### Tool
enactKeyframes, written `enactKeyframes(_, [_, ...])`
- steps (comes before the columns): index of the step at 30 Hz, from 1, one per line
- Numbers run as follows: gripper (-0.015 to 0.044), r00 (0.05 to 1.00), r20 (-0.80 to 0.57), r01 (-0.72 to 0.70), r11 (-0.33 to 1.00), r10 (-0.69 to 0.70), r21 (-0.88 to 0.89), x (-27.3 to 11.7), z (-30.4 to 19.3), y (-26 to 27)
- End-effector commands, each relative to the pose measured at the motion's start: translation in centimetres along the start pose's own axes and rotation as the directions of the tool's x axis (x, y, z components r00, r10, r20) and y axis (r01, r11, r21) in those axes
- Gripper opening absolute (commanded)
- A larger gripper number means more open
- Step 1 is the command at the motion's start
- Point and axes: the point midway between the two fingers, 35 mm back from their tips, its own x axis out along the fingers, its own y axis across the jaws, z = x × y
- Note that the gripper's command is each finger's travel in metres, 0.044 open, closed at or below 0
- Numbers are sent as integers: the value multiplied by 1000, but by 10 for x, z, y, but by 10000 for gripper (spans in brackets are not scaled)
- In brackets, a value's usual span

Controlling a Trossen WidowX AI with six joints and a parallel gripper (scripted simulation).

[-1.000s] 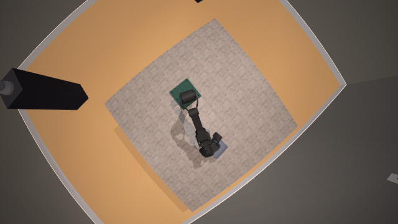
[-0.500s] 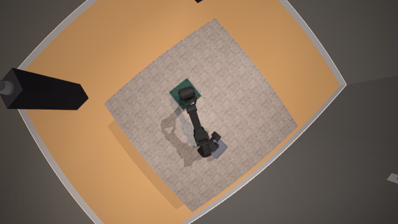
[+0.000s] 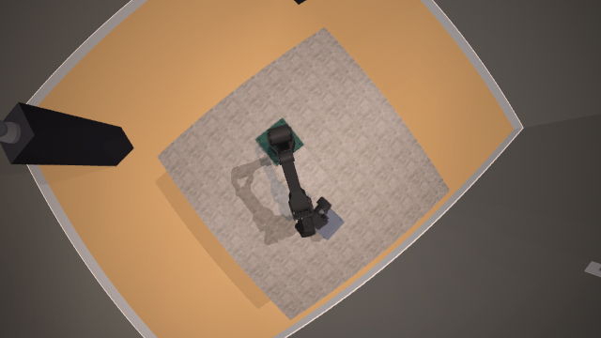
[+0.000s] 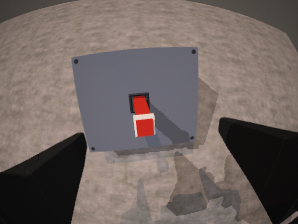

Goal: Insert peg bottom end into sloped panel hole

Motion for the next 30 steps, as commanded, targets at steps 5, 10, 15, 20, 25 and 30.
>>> enactKeyframes(5, [440, 1000, 2, -1, 1000, 1, -3, -17, 1, 0])
enactKeyframes(10, [440, 1000, 1, 0, 1000, 0, -3, -26, 0, -1])
enactKeyframes(15, [440, 1000, 1, 1, 1000, -1, -2, -36, 0, -1])
enactKeyframes(20, [440, 1000, 0, 1, 1000, -1, -1, -42, -1, -2])
enactKeyframes(25, [440, 1000, 0, 1, 1000, -1, -1, -51, -1, -2])
enactKeyframes(30, [440, 1000, 0, 1, 1000, -1, -1, -51, -1, -2])
